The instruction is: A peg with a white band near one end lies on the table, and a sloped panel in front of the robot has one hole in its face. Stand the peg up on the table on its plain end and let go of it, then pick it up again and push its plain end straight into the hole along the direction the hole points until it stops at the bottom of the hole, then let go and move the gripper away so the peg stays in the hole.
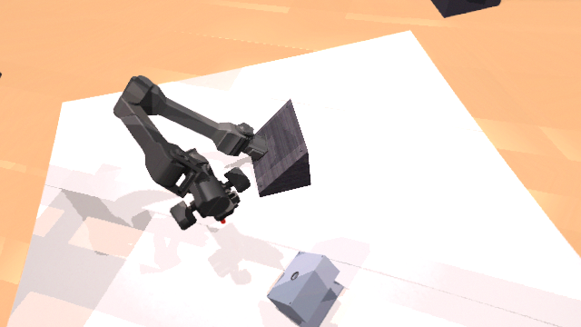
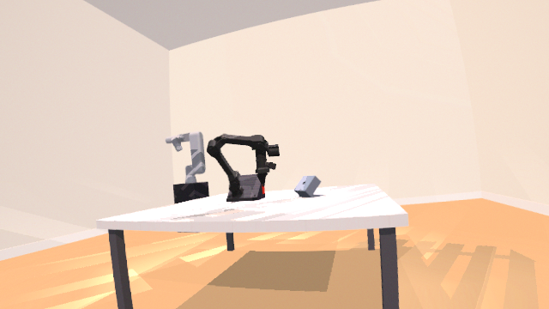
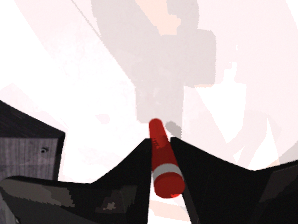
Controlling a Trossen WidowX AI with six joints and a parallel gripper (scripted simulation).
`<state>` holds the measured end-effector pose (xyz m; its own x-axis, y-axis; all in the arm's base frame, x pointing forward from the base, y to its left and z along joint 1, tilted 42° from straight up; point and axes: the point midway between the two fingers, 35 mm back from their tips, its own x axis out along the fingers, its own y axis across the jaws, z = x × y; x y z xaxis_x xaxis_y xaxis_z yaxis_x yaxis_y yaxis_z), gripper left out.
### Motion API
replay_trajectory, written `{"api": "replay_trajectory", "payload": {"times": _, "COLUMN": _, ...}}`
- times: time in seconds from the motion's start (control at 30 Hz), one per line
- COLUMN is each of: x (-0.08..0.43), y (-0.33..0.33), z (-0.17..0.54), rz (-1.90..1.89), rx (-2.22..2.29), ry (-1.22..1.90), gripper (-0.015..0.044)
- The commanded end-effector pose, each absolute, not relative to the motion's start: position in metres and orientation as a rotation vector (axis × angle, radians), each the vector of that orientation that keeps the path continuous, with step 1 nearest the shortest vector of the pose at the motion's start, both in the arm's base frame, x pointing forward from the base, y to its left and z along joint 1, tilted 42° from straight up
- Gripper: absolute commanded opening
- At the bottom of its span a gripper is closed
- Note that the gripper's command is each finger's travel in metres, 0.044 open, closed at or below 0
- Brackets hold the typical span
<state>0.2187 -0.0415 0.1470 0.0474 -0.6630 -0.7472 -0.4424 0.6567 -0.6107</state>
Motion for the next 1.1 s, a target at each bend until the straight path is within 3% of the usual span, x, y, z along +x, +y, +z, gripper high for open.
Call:
{"api": "replay_trajectory", "payload": {"times": 0.0, "x": 0.219, "y": -0.030, "z": 0.159, "rz": -0.216, "rx": -0.931, "ry": 1.583, "gripper": 0.0000}}
{"api": "replay_trajectory", "payload": {"times": 1.07, "x": 0.243, "y": 0.003, "z": 0.151, "rz": -0.015, "rx": -0.891, "ry": 1.466, "gripper": 0.0000}}
